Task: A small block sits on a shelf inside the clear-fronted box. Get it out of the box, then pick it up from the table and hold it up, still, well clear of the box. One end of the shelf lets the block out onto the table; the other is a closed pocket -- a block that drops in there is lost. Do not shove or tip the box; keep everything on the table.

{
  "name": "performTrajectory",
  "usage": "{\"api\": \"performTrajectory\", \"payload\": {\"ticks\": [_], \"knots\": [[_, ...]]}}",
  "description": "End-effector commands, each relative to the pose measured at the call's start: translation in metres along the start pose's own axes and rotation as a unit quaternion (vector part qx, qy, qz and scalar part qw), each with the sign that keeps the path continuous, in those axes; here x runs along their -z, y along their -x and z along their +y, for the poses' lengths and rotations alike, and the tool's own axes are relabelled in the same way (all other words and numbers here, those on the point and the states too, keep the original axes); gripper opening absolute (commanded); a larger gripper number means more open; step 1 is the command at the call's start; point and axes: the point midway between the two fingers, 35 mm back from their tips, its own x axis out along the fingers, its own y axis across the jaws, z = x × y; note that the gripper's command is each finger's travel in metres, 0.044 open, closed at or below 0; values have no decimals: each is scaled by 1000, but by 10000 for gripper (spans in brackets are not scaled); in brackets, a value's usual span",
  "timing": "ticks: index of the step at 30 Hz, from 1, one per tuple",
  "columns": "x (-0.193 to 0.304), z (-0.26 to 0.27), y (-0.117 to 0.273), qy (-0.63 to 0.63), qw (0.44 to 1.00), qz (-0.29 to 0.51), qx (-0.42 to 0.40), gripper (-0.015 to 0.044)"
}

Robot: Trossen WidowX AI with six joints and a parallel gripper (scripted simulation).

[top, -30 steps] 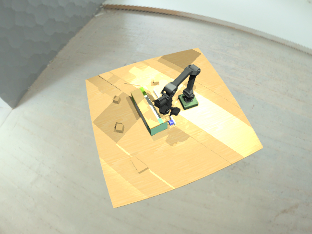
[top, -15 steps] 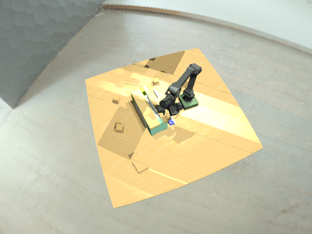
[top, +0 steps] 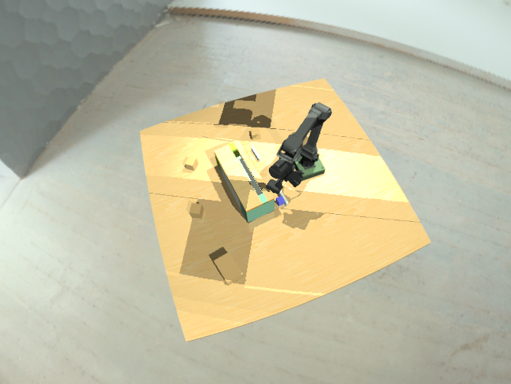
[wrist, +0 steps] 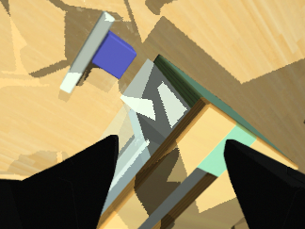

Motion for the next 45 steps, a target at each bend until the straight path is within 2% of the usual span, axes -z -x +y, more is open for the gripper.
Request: {"api": "performTrajectory", "payload": {"ticks": [1,24,26,33,45], "knots": [[-8,7,8,445,894,55,13,285],[-9,7,8,466,883,57,12,285],[-9,9,-1,466,883,57,12,285],[-18,36,-79,466,883,57,12,285],[-19,38,-88,466,883,57,12,285]]}}
